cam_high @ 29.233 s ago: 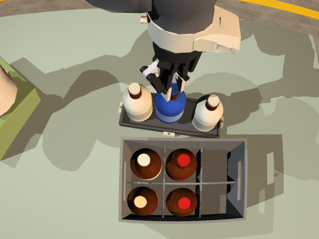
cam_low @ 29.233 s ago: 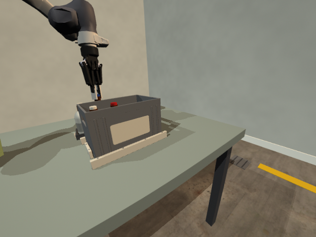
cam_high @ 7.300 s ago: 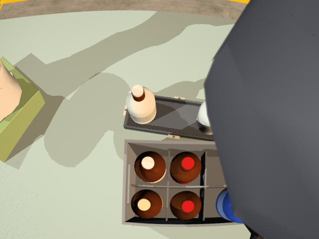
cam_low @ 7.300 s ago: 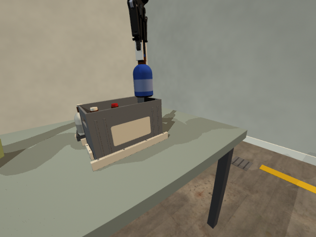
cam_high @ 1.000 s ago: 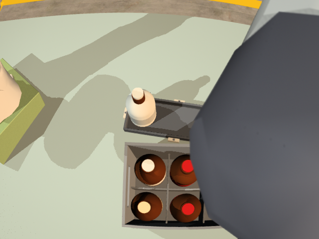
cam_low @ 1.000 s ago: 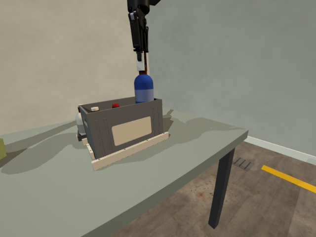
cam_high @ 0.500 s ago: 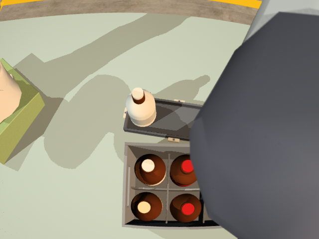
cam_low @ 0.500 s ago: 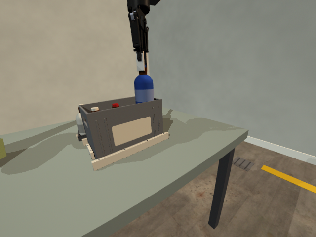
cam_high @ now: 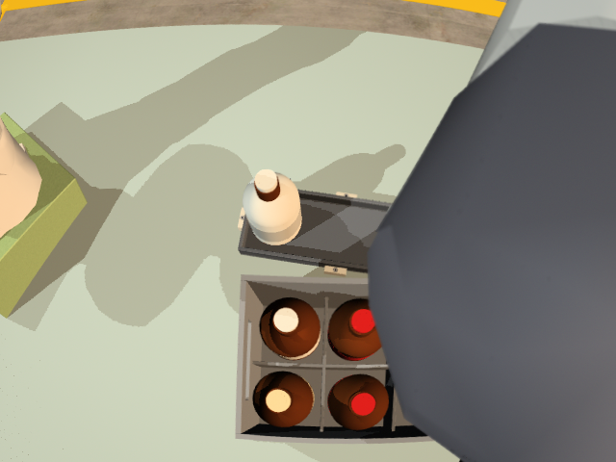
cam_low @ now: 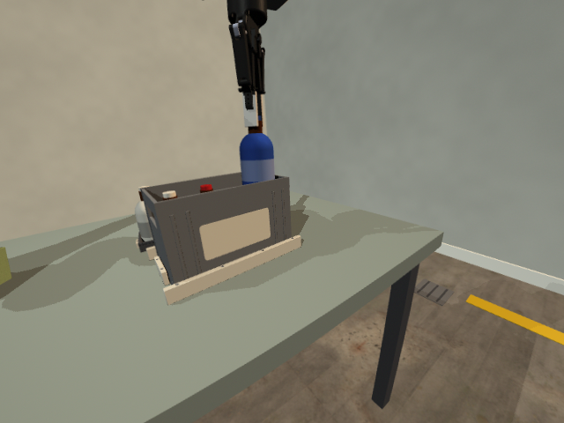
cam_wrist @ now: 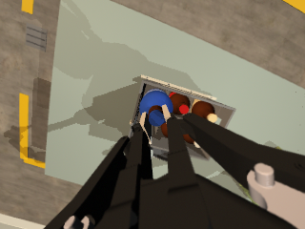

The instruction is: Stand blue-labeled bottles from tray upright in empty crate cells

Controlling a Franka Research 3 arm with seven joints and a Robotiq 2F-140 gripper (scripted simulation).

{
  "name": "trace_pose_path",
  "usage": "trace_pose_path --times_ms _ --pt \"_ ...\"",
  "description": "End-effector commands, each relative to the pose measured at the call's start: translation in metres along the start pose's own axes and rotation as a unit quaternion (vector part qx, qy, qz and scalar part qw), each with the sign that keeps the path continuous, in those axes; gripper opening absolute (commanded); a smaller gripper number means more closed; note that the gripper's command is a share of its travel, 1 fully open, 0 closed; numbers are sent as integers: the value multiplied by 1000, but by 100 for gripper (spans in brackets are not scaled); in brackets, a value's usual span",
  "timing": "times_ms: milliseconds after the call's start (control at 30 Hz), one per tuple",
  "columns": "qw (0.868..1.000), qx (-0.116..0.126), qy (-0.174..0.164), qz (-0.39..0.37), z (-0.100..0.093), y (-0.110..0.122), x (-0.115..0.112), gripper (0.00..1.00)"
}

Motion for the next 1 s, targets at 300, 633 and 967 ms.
trace_pose_path --times_ms 300,633,967 --pt "1000 2 7 -3 -2 -4 2 0" --pt "1000 2 7 -3 -2 -4 2 0" --pt "1000 2 7 -3 -2 -4 2 0"
Point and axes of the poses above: the point where the finger pads meet when closed, its own z axis out along the fingers, its own y axis across the jaws, x = y × z, the point moved 2 cm from there along -z, back along the fingers, and after that the axes turned 15 degrees about z, right-handed, at the moved point
